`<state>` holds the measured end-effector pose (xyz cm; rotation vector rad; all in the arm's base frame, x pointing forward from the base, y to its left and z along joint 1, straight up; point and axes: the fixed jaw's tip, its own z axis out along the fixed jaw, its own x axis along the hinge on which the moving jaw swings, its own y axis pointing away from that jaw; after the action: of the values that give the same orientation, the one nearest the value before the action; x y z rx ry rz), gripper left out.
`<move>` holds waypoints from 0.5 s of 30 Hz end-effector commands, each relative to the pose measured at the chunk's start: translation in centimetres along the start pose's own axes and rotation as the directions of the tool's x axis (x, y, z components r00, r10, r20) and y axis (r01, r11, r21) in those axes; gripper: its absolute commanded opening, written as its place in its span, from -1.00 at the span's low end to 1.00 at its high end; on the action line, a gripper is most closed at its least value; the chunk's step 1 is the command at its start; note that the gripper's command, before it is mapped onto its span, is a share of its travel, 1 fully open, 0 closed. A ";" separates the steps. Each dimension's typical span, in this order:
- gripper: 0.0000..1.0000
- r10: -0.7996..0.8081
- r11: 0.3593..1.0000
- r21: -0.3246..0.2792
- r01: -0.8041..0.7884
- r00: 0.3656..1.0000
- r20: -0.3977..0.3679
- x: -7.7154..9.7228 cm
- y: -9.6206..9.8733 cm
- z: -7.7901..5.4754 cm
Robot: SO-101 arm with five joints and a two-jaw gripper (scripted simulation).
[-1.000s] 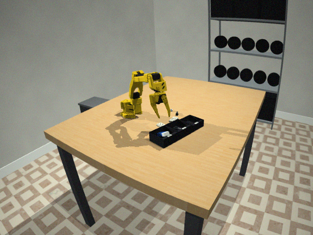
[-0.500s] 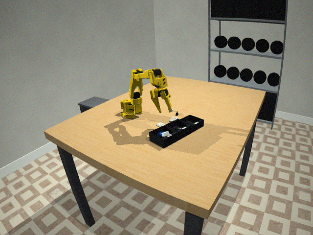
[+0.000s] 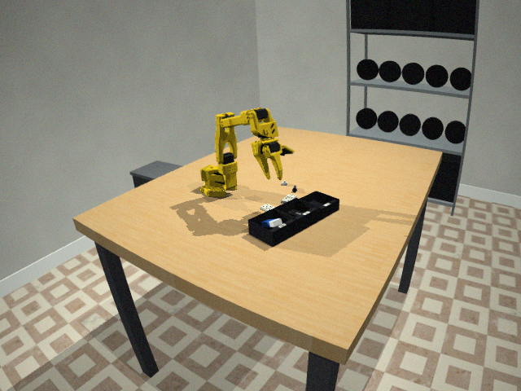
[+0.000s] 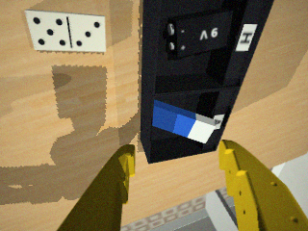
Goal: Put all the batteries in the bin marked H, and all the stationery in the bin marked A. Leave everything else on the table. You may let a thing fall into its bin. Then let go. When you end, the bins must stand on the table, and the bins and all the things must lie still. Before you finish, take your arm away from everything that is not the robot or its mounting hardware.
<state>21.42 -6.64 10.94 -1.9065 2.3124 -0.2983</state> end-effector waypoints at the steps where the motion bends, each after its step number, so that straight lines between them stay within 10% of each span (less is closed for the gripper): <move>1: -0.56 0.146 0.987 0.070 -0.146 0.989 0.014 -0.8 0.3 -1.5; 15: -0.56 0.543 0.837 0.040 -0.545 0.838 0.056 -2.8 2.1 -2.3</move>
<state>19.76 -4.03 11.62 -1.2894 2.6493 -0.2212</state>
